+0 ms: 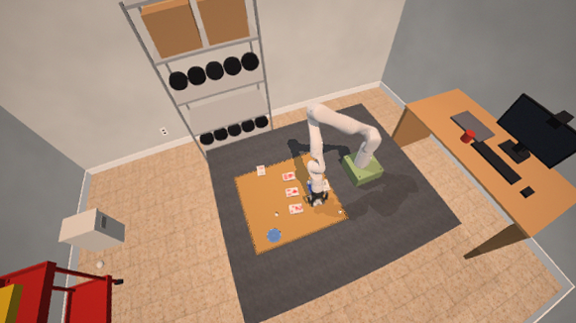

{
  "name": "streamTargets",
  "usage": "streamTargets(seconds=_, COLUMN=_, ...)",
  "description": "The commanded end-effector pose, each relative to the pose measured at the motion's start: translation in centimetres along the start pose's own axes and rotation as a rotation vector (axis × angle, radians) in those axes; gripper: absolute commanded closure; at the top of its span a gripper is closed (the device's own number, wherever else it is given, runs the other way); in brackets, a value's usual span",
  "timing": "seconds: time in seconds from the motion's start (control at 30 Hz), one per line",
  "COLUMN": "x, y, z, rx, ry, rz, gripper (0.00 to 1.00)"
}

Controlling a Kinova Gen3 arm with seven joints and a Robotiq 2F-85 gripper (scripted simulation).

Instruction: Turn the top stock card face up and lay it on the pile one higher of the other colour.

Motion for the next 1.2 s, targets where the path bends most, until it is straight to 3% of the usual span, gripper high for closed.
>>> streamTargets(seconds=0.0, x=-0.2, y=0.0, z=0.0, rx=0.000, ry=0.004, rz=0.006, gripper=0.29)
streamTargets(seconds=0.5, x=-0.6, y=-0.9, z=-0.1, rx=-0.014, ry=0.004, rz=0.098, gripper=0.29)
streamTargets(seconds=1.0, x=-1.2, y=-2.5, z=-0.2, rx=-0.039, ry=0.004, rz=0.261, gripper=0.29)
streamTargets(seconds=1.17, x=-1.3, y=-2.7, z=-0.2, rx=-0.043, ry=0.004, rz=0.289, gripper=0.29)
Point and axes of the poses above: the point where the finger pads meet when closed, its own y axis back along the fingers, its own z axis across the jaws, x = y × z, the point moved 3 cm from there along y, back along the fingers, and after that the axes turned 9 degrees about y, right-handed, at the moved point
